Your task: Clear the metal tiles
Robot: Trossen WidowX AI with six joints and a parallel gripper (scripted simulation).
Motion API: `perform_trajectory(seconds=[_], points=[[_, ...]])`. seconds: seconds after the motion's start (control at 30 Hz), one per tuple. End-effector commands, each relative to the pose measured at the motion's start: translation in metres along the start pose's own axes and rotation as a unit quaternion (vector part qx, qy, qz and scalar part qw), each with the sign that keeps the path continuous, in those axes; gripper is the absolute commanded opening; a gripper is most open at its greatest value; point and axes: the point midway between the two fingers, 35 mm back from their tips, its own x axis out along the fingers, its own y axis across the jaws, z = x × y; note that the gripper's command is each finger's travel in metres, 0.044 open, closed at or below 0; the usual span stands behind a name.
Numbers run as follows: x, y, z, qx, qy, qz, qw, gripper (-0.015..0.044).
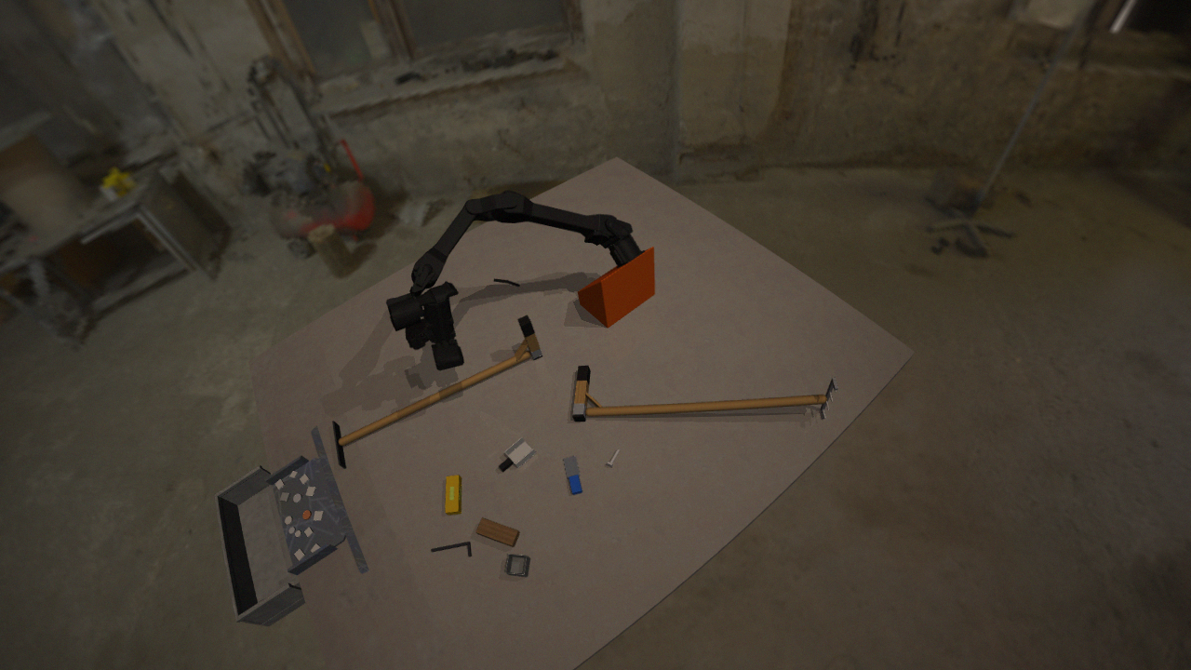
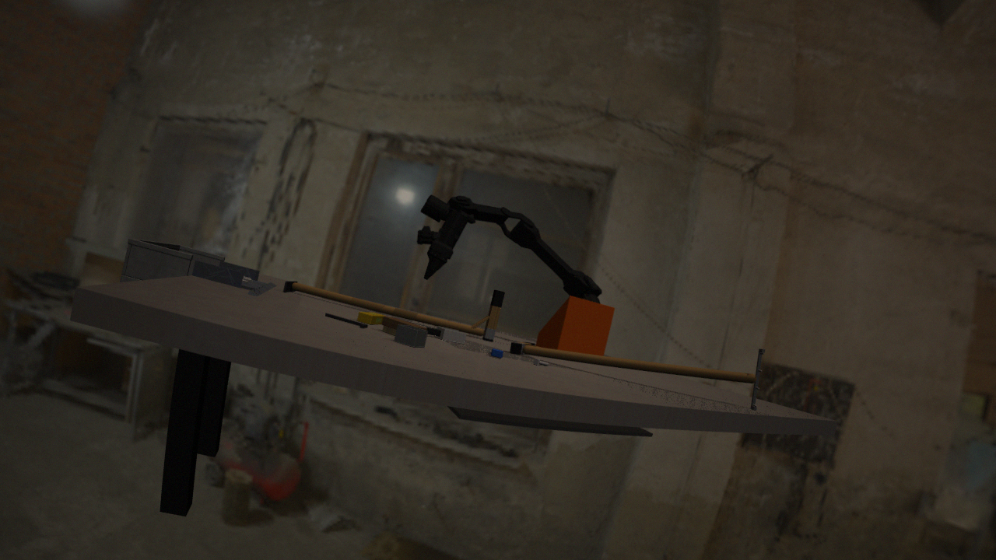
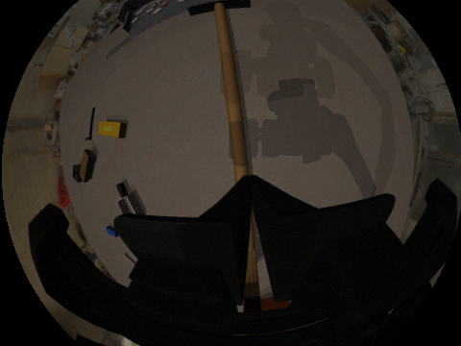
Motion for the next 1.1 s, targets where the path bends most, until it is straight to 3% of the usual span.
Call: perform_trajectory(seconds=[0.0, 0.67, 1.07], points=[[0.0, 0.0, 0.0, 0.0, 0.0, 0.0, 1.0, 0.0], [-0.001, 0.001, 0.0, -0.001, -0.001, 0.0, 1.0, 0.0], [-0.049, 0.012, 0.003, -0.021, -0.062, 0.003, 0.998, 0.0315]])
